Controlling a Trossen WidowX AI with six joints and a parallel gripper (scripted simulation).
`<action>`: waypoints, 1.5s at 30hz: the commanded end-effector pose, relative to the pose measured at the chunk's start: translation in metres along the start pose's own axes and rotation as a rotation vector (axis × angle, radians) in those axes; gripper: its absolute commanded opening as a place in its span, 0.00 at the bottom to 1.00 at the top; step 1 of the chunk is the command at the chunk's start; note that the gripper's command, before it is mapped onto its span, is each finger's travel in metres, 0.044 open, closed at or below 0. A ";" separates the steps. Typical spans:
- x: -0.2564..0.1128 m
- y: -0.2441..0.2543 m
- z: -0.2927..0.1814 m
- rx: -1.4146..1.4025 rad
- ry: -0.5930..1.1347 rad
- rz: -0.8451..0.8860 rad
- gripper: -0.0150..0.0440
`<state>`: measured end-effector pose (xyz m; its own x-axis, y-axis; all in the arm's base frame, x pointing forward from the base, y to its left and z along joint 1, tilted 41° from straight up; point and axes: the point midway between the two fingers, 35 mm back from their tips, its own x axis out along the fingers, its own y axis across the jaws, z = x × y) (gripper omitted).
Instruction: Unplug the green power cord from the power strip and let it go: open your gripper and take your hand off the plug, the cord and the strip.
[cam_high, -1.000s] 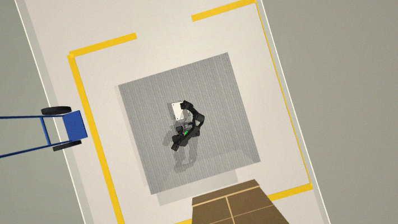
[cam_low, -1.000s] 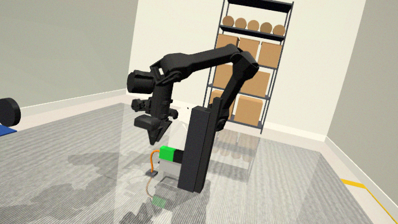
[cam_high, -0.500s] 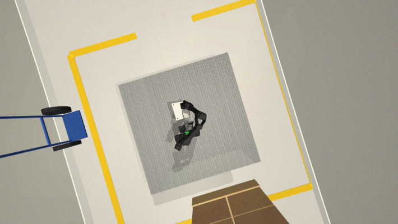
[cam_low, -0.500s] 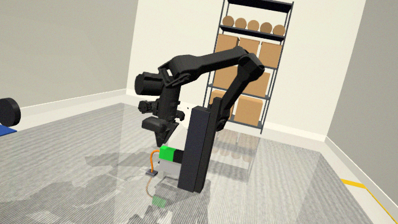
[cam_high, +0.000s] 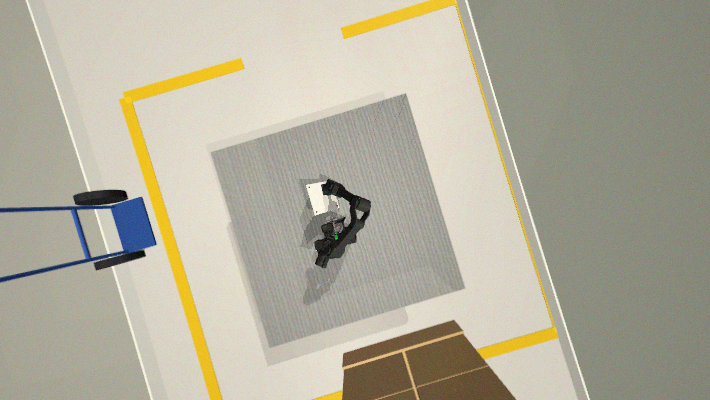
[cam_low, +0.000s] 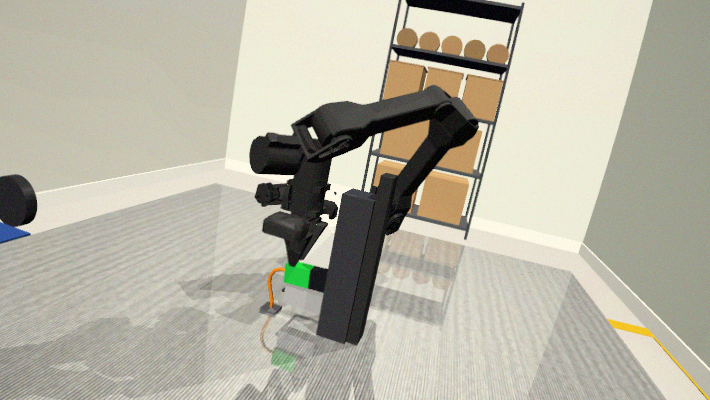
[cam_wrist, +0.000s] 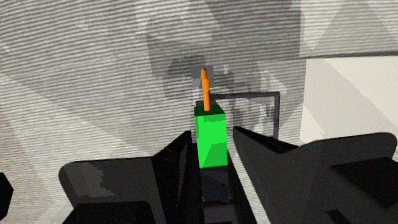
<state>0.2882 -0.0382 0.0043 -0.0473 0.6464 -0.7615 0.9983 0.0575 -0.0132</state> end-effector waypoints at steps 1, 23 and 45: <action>0.005 -0.001 -0.001 0.004 0.005 -0.002 0.53; 0.008 0.000 0.001 -0.001 0.000 -0.001 0.25; 0.006 0.002 0.036 0.002 -0.002 0.000 0.25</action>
<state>0.2889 -0.0328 -0.0077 -0.0616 0.6992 -0.7122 0.9973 0.0719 -0.0156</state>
